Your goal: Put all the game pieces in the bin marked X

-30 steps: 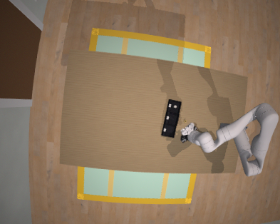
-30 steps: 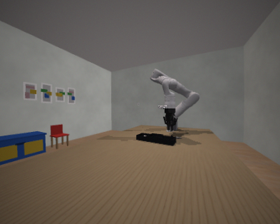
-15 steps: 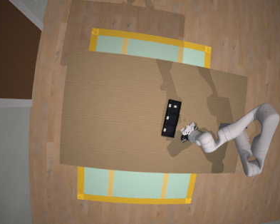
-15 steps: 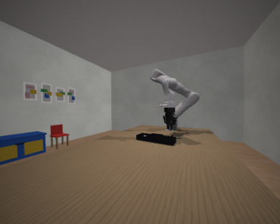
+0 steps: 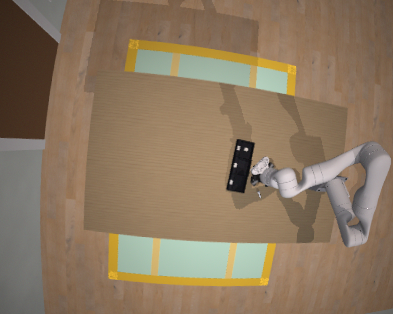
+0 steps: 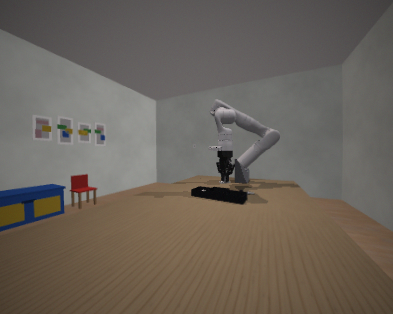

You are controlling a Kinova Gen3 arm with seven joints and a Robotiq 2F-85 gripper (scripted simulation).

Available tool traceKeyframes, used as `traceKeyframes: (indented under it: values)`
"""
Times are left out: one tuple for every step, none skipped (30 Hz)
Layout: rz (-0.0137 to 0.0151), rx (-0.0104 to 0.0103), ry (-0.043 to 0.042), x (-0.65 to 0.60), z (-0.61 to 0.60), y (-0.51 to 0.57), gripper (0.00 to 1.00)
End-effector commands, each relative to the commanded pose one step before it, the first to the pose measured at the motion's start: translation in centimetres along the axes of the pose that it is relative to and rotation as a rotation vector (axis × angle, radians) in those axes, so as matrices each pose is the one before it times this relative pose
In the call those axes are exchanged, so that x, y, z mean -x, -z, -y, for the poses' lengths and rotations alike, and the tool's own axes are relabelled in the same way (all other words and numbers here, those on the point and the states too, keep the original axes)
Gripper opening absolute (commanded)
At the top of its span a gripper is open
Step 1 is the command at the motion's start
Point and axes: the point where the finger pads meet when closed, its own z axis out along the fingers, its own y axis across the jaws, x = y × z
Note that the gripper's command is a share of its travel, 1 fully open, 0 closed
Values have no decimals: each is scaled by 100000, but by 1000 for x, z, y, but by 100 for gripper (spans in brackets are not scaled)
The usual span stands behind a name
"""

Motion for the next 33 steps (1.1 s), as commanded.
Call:
traceKeyframes:
  values:
    - [-79,-959,-1966,-1750,-560,-25,21]
    - [0,0,0,0,0,0,21]
    - [0,0,0,0,0,0,21]
    - [0,1,-5000,-552,-246,2,21]
    - [-1,0,-5000,-559,-219,1,21]
    - [-2,0,-5000,-569,-191,0,21]
    - [-2,0,-5000,-578,-162,0,21]
    - [-2,0,-5000,-585,-133,1,21]
    - [-2,0,-5000,-591,-103,1,21]
    - [-2,0,-5000,-596,-74,1,21]
    - [-2,0,-5000,-599,-44,1,21]
    - [-2,0,-5000,-600,-14,1,21]
    - [-2,0,-5000,-600,16,1,21]
    - [-2,-1,-5000,-598,46,1,21]
    - [-2,-1,-5000,-595,76,1,21]
    - [-2,-1,-5000,-591,106,1,21]
    - [-1,-1,-5000,-585,135,1,21]
    - [-1,-1,-5000,-577,164,1,21]
    - [0,0,0,0,0,0,21]
    - [0,0,0,0,0,0,21]
    - [1,2,-5000,-109,40,1,21]
    - [0,1,-5000,-2,2,0,21]
    - [0,0,-5000,-1,1,0,21]
    - [0,0,-3654,-6,14,0,21]
    - [0,0,0,-3,11,0,21]
    - [0,0,0,2,10,0,21]
    - [3,-3,2,3,8,0,21]
    - [-1,1,-1,9,6,-1,21]
    - [-1,0,0,7,3,0,21]
    - [0,0,0,5,1,0,21]
    - [0,0,0,3,-2,0,21]
    - [0,0,0,1,-3,0,21]
    - [0,0,0,0,-4,0,21]
